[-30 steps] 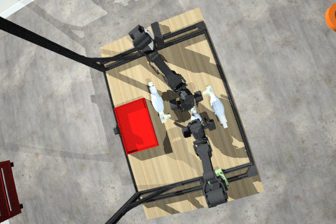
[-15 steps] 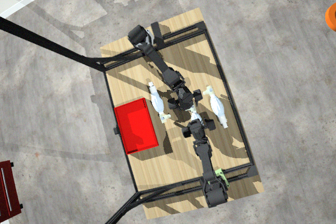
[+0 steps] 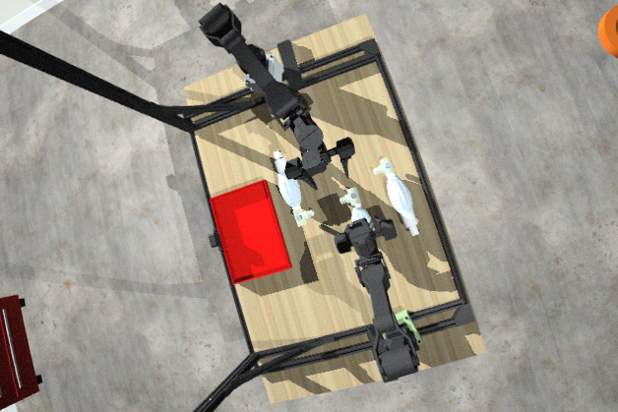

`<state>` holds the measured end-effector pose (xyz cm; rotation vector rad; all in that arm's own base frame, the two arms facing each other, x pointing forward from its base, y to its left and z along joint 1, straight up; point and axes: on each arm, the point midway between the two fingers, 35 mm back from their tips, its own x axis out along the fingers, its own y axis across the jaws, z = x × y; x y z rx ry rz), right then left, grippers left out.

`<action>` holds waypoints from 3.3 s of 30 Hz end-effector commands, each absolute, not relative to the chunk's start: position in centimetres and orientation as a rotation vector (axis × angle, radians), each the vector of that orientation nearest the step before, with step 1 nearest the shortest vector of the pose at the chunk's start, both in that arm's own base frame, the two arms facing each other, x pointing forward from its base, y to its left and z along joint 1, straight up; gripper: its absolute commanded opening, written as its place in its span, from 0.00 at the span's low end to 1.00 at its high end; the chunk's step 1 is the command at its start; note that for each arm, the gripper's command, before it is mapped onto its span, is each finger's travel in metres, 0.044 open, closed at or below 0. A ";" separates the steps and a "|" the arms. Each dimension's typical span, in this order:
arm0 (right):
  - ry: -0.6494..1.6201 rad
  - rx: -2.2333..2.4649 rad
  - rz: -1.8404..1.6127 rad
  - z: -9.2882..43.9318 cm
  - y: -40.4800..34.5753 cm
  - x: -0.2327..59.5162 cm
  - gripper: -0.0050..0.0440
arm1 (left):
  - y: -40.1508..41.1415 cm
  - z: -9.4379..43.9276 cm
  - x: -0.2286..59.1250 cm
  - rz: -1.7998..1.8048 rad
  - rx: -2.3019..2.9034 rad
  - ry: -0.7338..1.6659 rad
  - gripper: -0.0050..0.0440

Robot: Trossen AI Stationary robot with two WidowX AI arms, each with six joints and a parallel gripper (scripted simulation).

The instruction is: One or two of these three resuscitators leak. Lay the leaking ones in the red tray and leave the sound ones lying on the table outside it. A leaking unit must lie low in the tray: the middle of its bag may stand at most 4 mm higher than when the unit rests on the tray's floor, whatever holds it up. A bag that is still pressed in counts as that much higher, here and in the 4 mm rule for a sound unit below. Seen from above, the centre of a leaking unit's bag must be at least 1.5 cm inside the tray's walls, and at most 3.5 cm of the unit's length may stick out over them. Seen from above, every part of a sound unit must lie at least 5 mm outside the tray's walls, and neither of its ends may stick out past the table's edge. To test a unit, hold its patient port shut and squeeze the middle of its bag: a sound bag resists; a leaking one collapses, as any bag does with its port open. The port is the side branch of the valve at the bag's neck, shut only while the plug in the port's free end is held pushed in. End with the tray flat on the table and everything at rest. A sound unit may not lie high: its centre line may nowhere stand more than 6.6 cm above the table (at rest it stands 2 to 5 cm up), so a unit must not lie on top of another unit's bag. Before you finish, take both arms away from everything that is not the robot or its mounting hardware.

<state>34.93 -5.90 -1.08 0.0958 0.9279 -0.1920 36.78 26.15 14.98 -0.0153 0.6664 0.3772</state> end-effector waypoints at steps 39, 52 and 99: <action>0.925 0.097 -0.191 -1.0 -5.9 35.0 1.00 | 21.0 18.2 23.7 0.420 0.081 0.631 1.00; 0.924 0.098 -0.192 -1.0 -5.9 35.0 1.00 | 22.7 12.5 20.5 0.369 -0.052 0.833 1.00; 0.925 0.098 -0.191 -1.0 -5.9 35.0 1.00 | 23.1 10.0 18.5 0.326 -0.140 0.914 1.00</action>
